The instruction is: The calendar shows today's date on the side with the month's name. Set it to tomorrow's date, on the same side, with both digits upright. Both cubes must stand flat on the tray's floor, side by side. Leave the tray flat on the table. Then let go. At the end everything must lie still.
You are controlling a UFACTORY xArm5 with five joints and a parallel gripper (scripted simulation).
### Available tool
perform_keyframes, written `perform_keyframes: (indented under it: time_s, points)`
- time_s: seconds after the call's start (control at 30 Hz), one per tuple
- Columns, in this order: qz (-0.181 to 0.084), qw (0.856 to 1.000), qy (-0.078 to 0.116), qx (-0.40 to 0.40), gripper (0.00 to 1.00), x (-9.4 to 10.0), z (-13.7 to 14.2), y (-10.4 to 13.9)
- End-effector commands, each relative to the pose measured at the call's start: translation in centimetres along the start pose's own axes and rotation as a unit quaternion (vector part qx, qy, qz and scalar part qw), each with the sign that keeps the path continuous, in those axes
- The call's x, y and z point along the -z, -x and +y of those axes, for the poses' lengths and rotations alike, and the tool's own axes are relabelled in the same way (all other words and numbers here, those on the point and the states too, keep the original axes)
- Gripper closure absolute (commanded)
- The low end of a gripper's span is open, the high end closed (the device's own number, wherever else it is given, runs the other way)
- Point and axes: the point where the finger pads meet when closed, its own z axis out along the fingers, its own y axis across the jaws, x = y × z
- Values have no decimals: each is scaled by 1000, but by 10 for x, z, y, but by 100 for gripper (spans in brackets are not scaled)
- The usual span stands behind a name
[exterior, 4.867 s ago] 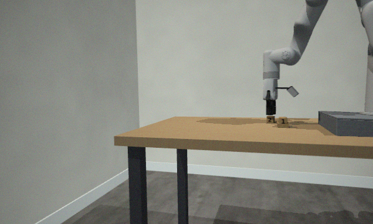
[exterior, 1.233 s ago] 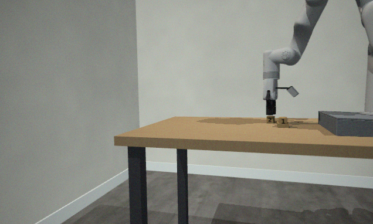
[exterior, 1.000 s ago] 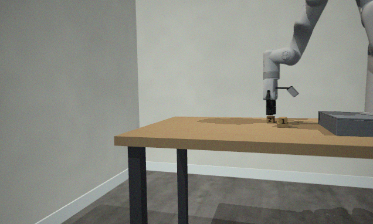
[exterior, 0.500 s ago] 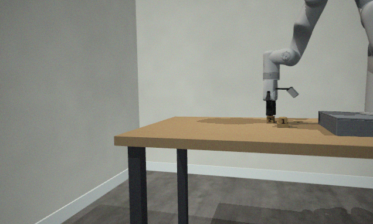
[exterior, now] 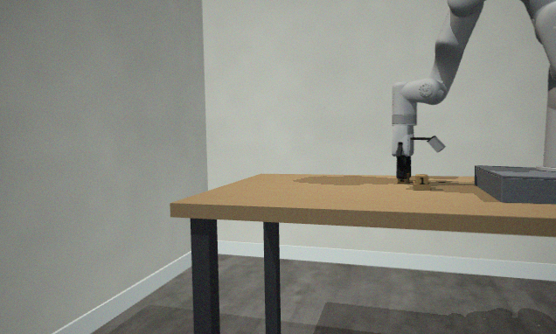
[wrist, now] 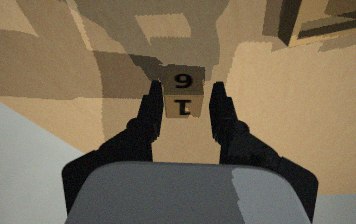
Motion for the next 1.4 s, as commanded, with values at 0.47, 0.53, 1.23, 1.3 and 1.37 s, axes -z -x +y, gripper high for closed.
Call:
perform_keyframes:
  time_s: [0.47,0.53,1.23,1.3,1.37]
  points:
    - [-2,1000,0,0,51,-4,0,1]
    - [-2,1000,0,0,51,-4,0,1]
    - [-2,1000,0,0,51,-4,0,1]
    - [-2,1000,0,0,51,-4,0,1]
    - [-2,1000,0,0,71,-4,0,1]
